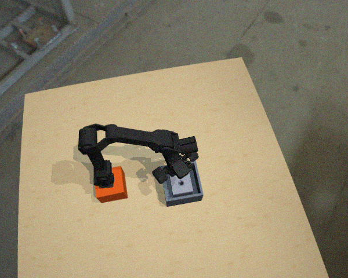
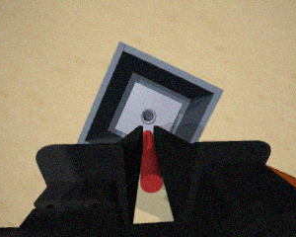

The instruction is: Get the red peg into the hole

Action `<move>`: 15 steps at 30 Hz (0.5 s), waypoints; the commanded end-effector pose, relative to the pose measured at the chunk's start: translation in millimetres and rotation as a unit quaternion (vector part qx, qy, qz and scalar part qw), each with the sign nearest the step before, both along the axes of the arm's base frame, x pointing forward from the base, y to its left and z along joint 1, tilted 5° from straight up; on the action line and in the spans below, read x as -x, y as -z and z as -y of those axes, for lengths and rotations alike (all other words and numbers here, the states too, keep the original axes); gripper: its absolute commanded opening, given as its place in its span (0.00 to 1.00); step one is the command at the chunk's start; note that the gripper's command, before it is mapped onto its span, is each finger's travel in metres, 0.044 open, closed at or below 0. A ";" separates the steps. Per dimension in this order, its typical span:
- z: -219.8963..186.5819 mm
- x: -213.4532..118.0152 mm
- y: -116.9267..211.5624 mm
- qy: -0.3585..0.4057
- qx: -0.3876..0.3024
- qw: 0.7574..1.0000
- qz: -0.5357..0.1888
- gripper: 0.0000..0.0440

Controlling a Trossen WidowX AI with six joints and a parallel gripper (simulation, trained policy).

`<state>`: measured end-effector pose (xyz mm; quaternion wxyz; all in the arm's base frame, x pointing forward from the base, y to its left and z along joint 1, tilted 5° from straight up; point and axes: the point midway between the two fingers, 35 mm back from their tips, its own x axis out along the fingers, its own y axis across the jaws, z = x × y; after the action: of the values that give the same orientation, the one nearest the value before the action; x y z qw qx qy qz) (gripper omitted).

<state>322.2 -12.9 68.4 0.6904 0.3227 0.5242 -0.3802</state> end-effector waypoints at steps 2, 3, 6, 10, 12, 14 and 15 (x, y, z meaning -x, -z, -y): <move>9.1 -5.9 7.2 0.007 -0.009 1.000 -0.005 0.02; 10.9 -6.8 9.7 0.009 -0.011 1.000 -0.007 0.02; 15.3 -9.3 18.7 0.014 -0.016 1.000 -0.013 0.03; 19.6 -10.3 33.7 0.015 -0.021 0.999 -0.025 0.05; 21.5 -10.3 42.1 0.014 -0.022 0.999 -0.032 0.13; 23.4 -10.4 49.3 0.010 -0.023 0.999 -0.039 0.25; 24.5 -10.0 52.4 0.007 -0.022 0.999 -0.044 0.29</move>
<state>333.2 -35.9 24.6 0.6604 0.3307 0.5499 -0.3900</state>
